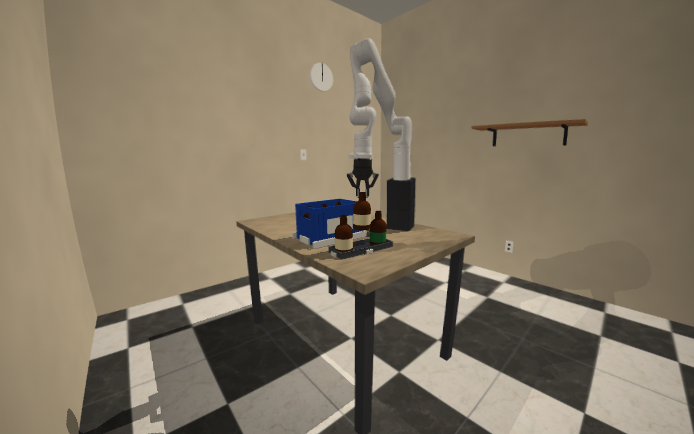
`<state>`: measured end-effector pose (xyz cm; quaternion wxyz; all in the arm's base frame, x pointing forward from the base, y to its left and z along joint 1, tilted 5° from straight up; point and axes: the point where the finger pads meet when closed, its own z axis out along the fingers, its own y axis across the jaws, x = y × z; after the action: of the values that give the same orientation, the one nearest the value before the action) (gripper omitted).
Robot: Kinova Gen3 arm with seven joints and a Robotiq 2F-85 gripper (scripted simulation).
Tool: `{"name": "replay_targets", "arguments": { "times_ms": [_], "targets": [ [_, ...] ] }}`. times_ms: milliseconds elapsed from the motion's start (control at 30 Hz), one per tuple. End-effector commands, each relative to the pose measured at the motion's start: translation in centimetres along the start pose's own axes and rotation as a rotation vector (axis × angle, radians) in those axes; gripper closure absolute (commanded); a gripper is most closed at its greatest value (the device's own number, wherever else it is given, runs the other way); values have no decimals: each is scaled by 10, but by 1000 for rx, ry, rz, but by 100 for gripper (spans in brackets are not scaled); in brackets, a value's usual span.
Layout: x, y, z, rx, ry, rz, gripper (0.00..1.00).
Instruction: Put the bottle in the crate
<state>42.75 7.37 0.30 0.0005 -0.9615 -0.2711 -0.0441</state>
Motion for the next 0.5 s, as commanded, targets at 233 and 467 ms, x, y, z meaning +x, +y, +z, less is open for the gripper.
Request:
{"name": "replay_targets", "arguments": {
  "times_ms": [233, 467],
  "targets": [
    [-3, 0, -14, 1, -4, 0, 100],
    [-3, 0, -20, 1, -4, 0, 100]
  ]
}}
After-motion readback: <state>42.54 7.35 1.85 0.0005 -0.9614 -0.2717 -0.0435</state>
